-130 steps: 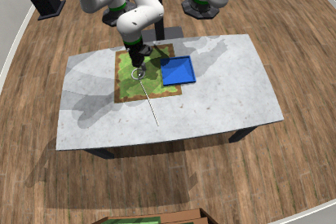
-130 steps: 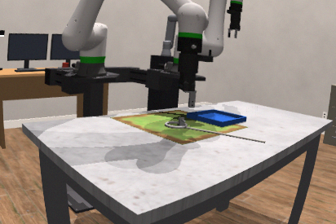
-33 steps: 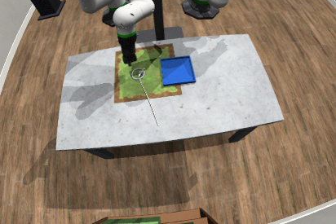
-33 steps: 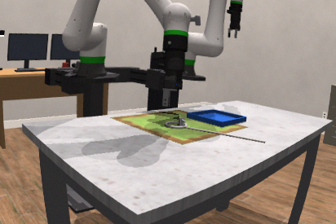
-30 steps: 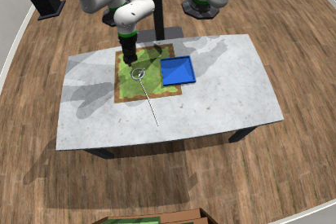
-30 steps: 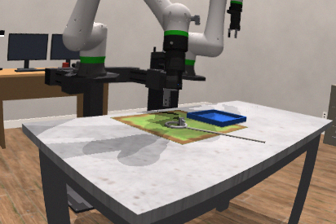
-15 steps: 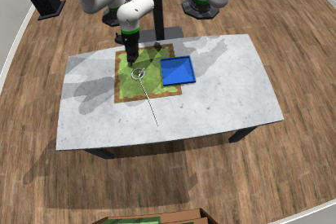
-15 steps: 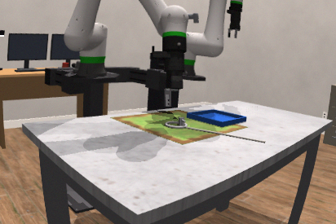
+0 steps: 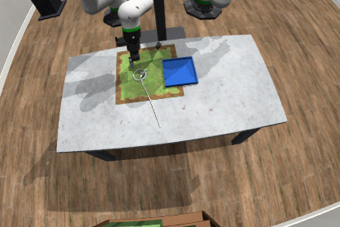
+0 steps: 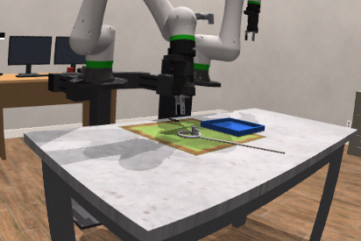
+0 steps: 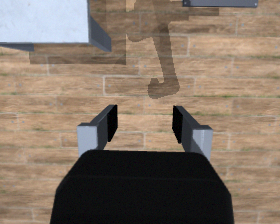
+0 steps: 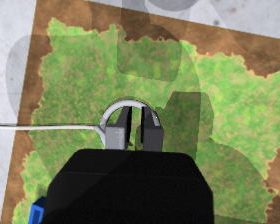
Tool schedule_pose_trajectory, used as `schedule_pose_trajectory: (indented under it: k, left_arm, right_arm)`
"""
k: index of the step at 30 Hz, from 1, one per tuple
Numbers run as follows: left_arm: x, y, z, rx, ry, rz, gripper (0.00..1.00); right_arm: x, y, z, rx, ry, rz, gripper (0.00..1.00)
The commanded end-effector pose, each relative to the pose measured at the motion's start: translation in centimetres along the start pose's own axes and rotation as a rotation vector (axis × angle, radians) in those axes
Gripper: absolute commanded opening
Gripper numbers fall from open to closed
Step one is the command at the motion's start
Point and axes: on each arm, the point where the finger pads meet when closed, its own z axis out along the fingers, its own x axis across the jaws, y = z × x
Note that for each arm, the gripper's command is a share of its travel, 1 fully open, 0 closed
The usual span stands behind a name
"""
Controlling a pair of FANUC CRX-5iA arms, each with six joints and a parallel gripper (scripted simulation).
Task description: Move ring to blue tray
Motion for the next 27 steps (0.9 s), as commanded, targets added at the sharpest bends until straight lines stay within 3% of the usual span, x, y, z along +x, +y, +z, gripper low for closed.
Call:
schedule_pose_trajectory:
  k: [1,7,9,10,17,27]
  left_arm:
    - [-0.01,0.02,-0.09,-0.002,0.000,0.000,1.00]
    - [-0.01,0.02,-0.09,-0.002,0.000,0.000,1.00]
    - [-0.01,0.02,-0.09,-0.002,0.000,0.000,1.00]
    - [-0.01,0.02,-0.09,-0.002,0.000,0.000,1.00]
    - [-0.01,0.02,-0.09,-0.002,0.000,0.000,1.00]
    - [-0.01,0.02,-0.09,-0.002,0.000,0.000,1.00]
  right_arm:
    - [-0.09,-0.06,-0.06,-0.062,0.041,-0.269,0.32]
    - [-0.09,-0.06,-0.06,-0.088,0.056,-0.513,0.32]
    - [-0.09,-0.06,-0.06,-0.088,0.056,-0.513,0.32]
    - [-0.09,-0.06,-0.06,-0.107,0.069,-0.625,0.32]
    - [-0.09,-0.06,-0.06,-0.181,0.126,-0.824,0.32]
    - [-0.09,-0.06,-0.06,-0.191,0.132,-0.837,0.32]
